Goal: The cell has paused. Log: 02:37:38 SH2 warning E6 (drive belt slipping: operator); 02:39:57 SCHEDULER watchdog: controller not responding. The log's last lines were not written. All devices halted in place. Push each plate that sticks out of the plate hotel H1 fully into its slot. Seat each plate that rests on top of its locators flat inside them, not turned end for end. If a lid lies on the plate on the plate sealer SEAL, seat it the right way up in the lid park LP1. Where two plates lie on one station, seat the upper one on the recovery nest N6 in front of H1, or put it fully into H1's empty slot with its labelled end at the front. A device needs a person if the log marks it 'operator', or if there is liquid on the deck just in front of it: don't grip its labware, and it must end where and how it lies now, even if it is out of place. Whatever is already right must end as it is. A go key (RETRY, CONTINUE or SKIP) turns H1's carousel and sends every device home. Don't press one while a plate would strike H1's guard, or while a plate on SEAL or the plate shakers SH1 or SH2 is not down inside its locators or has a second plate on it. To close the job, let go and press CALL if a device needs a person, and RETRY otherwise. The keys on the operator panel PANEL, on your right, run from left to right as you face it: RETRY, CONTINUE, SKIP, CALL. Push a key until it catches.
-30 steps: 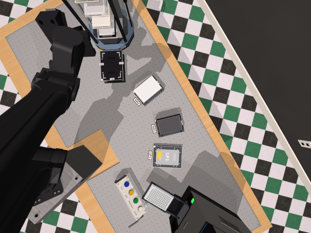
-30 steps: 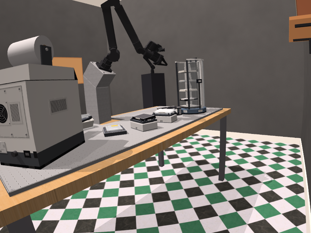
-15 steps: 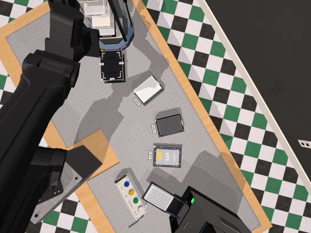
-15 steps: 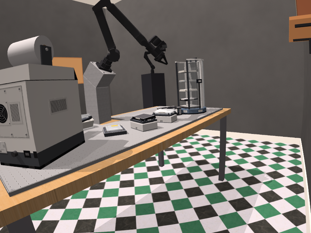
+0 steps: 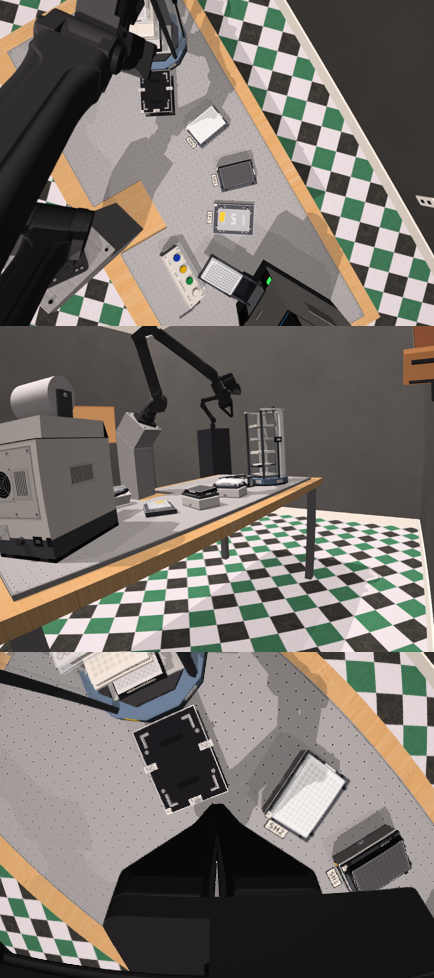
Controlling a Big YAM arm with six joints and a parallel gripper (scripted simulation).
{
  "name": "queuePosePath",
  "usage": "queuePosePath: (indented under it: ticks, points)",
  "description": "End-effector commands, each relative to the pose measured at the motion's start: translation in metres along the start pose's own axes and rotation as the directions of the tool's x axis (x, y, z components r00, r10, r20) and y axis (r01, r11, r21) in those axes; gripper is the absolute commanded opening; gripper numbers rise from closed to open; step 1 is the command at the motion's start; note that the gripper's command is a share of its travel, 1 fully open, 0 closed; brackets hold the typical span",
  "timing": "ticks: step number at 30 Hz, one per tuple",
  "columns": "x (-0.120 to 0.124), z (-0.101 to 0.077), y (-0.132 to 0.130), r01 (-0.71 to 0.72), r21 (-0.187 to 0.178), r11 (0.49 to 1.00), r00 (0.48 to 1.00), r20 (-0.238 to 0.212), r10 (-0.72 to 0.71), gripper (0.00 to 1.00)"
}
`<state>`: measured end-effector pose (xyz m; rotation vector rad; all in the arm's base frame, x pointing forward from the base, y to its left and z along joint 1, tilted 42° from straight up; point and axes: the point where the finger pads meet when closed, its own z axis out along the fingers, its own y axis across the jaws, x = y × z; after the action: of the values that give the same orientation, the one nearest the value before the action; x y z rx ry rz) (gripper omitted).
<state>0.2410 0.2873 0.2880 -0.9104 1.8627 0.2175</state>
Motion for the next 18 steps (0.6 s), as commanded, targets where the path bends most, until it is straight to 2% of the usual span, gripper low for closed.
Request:
queuePosePath:
  ticks: [1,3,5,12,15,16,18]
  points:
    - [-0.019,-0.004,-0.016,-0.129,0.033,0.991,0.988,-0.083,0.131,0.0]
    - [-0.018,-0.005,-0.023,-0.158,0.054,0.986,0.977,-0.136,0.164,0.0]
    - [-0.018,-0.005,-0.023,-0.158,0.054,0.986,0.977,-0.136,0.164,0.0]
    - [-0.014,-0.006,-0.045,-0.248,0.145,0.958,0.907,-0.312,0.282,0.0]
    - [-0.012,-0.007,-0.056,-0.254,0.153,0.955,0.9,-0.324,0.291,0.0]
    - [-0.019,-0.019,-0.063,-0.266,0.15,0.952,0.908,-0.292,0.299,0.0]
    - [-0.01,-0.018,-0.067,-0.248,0.148,0.957,0.909,-0.307,0.283,0.0]
